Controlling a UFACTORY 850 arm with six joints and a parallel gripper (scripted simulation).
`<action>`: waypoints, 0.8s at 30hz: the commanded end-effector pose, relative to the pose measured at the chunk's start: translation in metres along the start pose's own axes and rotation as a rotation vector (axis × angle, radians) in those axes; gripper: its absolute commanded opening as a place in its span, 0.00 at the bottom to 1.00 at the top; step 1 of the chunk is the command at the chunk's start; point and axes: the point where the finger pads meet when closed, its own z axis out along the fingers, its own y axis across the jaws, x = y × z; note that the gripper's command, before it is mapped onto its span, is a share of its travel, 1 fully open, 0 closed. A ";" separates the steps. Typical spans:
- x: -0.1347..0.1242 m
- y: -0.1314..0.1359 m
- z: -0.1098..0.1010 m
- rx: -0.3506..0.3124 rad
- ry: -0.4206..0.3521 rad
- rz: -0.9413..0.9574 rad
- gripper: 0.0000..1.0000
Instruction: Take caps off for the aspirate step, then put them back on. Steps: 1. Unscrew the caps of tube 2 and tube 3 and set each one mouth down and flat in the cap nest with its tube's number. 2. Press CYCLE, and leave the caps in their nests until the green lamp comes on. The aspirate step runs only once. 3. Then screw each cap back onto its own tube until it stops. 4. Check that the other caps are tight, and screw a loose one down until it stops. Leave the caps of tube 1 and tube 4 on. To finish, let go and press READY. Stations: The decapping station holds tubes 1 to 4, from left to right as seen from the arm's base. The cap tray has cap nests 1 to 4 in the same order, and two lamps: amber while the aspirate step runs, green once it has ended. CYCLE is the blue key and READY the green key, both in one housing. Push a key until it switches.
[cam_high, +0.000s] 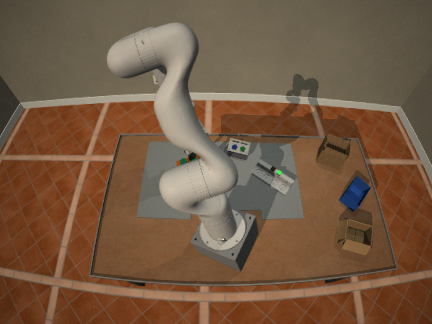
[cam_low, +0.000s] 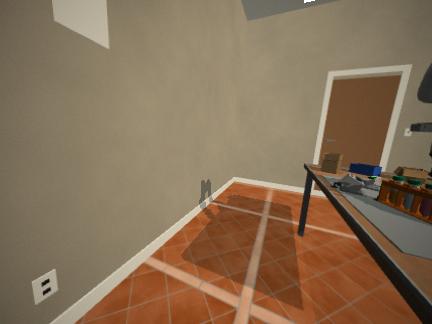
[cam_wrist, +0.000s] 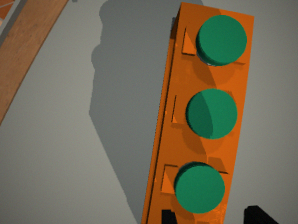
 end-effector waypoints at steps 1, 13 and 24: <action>-0.031 -0.006 0.000 0.025 0.007 -0.081 0.46; -0.035 -0.007 0.006 0.025 0.007 -0.081 0.46; -0.035 -0.008 0.033 0.025 0.007 -0.081 0.46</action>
